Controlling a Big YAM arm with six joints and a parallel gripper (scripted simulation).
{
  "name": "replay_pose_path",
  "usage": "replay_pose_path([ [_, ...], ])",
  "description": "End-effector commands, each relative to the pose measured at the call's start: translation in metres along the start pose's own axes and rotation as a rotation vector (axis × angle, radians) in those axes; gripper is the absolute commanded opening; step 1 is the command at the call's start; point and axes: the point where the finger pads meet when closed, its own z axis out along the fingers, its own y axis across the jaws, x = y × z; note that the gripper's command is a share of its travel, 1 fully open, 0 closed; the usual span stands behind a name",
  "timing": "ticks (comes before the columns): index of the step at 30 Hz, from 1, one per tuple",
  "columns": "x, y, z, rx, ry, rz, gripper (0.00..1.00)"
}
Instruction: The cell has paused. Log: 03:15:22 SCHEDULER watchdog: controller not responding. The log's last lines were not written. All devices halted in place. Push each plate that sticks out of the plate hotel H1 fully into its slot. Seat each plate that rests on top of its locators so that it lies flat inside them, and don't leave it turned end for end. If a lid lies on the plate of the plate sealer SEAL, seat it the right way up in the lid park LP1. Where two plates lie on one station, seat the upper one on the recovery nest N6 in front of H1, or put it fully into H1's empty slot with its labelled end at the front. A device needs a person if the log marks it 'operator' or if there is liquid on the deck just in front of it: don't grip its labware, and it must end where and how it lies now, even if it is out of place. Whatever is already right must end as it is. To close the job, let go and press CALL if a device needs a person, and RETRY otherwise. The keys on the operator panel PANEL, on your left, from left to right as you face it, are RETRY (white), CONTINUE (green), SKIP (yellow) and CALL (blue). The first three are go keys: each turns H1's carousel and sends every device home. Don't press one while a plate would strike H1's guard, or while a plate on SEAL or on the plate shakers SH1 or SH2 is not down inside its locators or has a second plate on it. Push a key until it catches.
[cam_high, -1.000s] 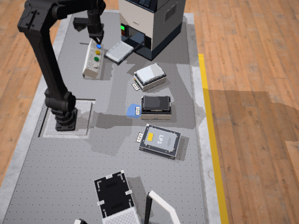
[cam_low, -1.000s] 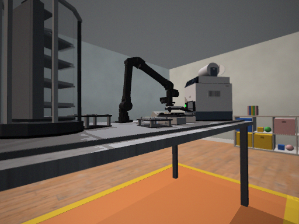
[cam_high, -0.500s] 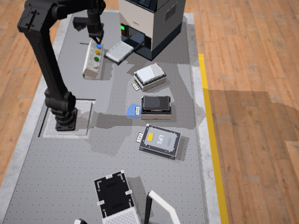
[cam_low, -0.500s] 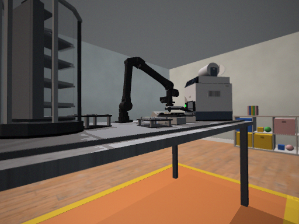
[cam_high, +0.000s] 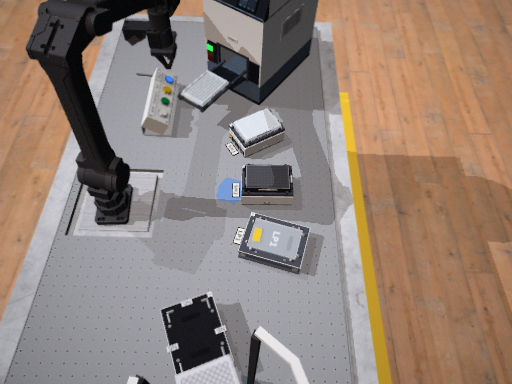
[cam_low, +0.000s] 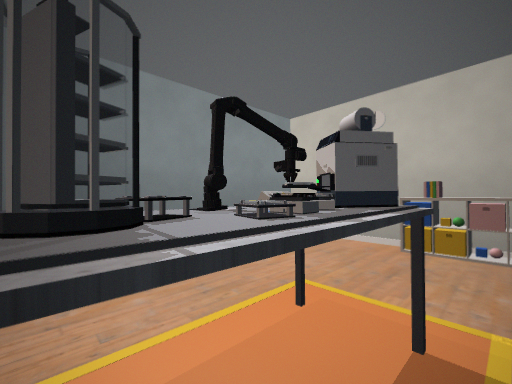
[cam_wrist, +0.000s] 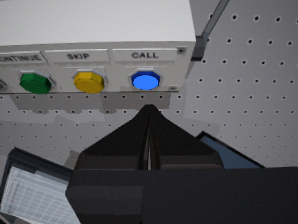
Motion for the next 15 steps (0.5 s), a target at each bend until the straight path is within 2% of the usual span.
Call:
replay_pose_path([
  [1,0.002,-0.017,-0.036,0.065,0.013,-0.003,0.0],
  [3,0.002,-0.017,-0.036,0.065,0.013,-0.003,0.0],
  [4,0.002,-0.017,-0.021,0.027,0.004,-0.003,0.0],
  [5,0.001,-0.017,-0.023,0.027,0.004,-0.003,0.0],
  [9,0.001,-0.016,-0.049,0.065,0.013,-0.003,0.0],
  [15,0.0,-0.016,-0.054,0.05,0.009,-0.003,0.0],
])
